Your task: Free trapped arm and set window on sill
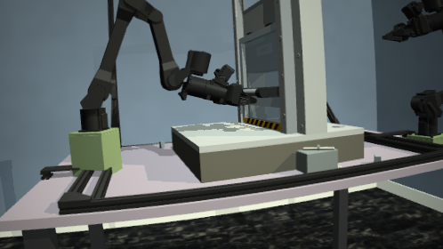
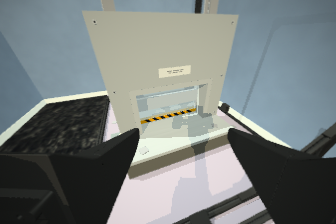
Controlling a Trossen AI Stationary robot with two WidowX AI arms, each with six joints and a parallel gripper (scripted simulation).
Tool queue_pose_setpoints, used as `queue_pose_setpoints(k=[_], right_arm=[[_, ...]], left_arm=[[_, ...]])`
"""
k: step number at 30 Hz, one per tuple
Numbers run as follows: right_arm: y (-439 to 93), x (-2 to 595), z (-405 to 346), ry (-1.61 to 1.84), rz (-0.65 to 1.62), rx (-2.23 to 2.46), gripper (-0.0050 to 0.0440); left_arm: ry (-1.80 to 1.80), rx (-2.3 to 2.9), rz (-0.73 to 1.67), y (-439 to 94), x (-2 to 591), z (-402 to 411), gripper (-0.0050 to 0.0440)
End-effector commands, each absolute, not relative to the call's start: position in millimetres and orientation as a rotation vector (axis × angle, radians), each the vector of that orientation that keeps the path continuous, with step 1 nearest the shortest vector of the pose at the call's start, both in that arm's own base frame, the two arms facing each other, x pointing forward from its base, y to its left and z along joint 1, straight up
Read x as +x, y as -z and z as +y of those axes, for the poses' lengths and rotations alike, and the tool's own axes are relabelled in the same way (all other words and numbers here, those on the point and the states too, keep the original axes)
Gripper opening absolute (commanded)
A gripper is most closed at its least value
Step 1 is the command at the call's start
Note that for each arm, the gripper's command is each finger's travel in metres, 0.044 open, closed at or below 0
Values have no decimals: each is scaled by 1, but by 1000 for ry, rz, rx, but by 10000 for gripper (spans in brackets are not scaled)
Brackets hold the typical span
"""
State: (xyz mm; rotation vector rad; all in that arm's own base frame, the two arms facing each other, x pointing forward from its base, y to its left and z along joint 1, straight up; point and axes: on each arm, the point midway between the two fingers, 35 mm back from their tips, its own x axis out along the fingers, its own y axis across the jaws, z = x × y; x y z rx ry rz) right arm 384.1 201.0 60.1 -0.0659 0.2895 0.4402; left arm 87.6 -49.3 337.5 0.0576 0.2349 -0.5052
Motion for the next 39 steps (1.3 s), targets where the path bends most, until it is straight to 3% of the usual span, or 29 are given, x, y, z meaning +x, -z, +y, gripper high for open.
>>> queue_pose_setpoints(k=[1, 6, 19, 28, 39], right_arm=[[-78, 394, 207, -443, 204, -46, 400], [-44, 391, 205, -442, 220, -50, 400], [-42, 389, 204, -443, 212, -48, 400], [-39, 303, 162, -442, 253, -58, 400], [-39, 301, 161, -442, 254, -58, 400]], left_arm=[[504, 58, 235, -337, 87, -49, 400], [504, 58, 235, -337, 87, -49, 400], [504, 58, 235, -337, 87, -49, 400], [504, 58, 235, -337, 87, -49, 400], [504, 58, 235, -337, 87, -49, 400]])
